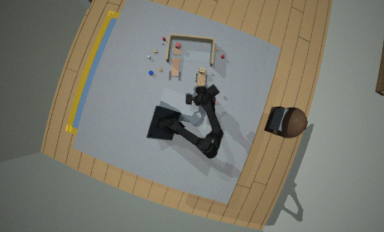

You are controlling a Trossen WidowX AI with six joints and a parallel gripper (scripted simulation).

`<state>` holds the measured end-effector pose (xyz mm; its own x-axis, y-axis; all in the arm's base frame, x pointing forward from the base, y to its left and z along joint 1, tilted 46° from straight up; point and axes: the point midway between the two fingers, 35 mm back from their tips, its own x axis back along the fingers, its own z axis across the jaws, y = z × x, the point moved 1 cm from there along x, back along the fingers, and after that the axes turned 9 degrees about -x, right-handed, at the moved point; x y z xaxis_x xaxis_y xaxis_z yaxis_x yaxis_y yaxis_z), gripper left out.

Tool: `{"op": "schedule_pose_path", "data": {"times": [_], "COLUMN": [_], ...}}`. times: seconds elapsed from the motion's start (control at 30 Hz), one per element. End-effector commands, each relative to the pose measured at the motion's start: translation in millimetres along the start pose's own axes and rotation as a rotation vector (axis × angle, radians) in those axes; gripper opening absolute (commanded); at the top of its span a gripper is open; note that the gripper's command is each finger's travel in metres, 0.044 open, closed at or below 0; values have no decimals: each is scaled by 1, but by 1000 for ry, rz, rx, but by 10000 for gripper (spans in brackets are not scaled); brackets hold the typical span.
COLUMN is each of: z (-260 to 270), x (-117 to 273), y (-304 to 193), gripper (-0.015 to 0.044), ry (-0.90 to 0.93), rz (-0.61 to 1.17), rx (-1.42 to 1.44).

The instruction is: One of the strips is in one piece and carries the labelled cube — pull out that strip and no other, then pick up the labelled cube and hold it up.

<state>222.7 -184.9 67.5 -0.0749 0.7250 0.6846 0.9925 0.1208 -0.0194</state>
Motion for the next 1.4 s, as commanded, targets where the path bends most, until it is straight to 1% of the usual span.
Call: {"op": "schedule_pose_path", "data": {"times": [0.0, 0.17, 0.3, 0.5, 0.87, 1.37], "z": [0, -1, -1, 3, 10, 20], "x": [2, 39, 41, 40, 43, 48], "y": [0, 3, 3, 28, 67, 120], "gripper": [0, 0, 0, 157, 440, 440], "ry": [1, 10, 10, 8, 9, 10], "rz": [1, 25, 26, 26, 25, 24], "rx": [0, 5, 5, -157, -162, -164]}}
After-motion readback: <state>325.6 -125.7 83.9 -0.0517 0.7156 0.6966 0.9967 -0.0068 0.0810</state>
